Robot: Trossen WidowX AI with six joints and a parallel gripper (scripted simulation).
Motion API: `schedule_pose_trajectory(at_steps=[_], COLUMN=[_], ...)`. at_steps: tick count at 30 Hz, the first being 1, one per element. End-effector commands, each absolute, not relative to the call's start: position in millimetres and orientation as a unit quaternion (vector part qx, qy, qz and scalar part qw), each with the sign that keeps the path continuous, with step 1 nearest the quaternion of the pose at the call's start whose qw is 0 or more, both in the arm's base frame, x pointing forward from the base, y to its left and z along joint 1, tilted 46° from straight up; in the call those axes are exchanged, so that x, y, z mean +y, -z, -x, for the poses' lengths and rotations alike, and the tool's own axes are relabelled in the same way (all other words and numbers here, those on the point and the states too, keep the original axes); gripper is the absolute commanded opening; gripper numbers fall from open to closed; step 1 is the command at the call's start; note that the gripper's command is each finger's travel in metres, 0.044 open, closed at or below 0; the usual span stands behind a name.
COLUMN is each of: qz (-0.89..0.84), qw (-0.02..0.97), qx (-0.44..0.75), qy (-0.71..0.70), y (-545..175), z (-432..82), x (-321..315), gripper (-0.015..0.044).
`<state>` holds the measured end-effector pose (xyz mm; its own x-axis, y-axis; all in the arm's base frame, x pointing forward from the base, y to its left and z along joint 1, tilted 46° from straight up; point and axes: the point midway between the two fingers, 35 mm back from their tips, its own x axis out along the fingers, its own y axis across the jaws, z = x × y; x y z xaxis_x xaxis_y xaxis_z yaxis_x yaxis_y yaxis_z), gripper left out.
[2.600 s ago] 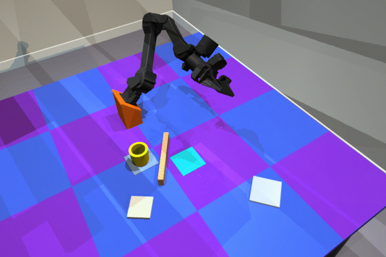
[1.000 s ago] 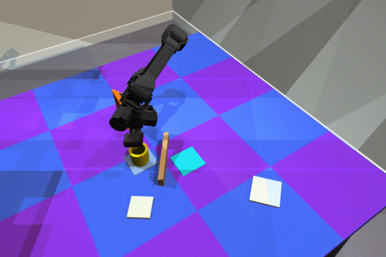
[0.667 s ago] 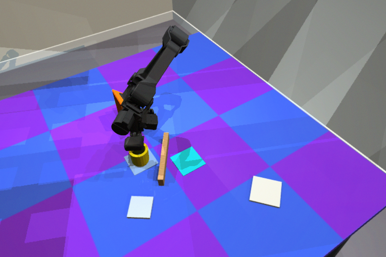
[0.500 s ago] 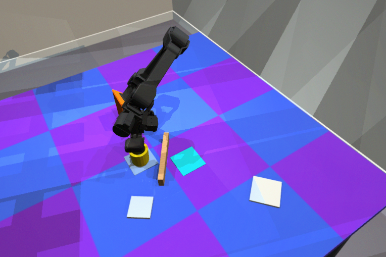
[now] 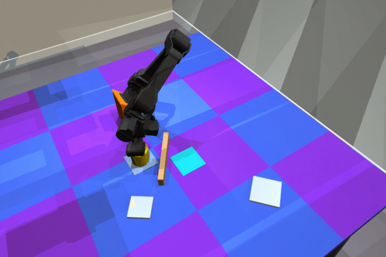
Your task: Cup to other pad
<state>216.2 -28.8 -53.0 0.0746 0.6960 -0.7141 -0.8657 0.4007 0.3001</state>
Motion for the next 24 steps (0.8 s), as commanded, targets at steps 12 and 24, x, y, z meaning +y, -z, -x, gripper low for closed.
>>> schedule_pose_trajectory(at_steps=[12, 24], qz=[0.098, 0.098], qw=[0.724, 0.724], qx=[0.418, 0.418], qy=[-0.540, -0.540], y=[57.1, 57.1], z=[-214.0, -214.0], x=[-23.6, -23.6], gripper=[0.0160, 0.0080])
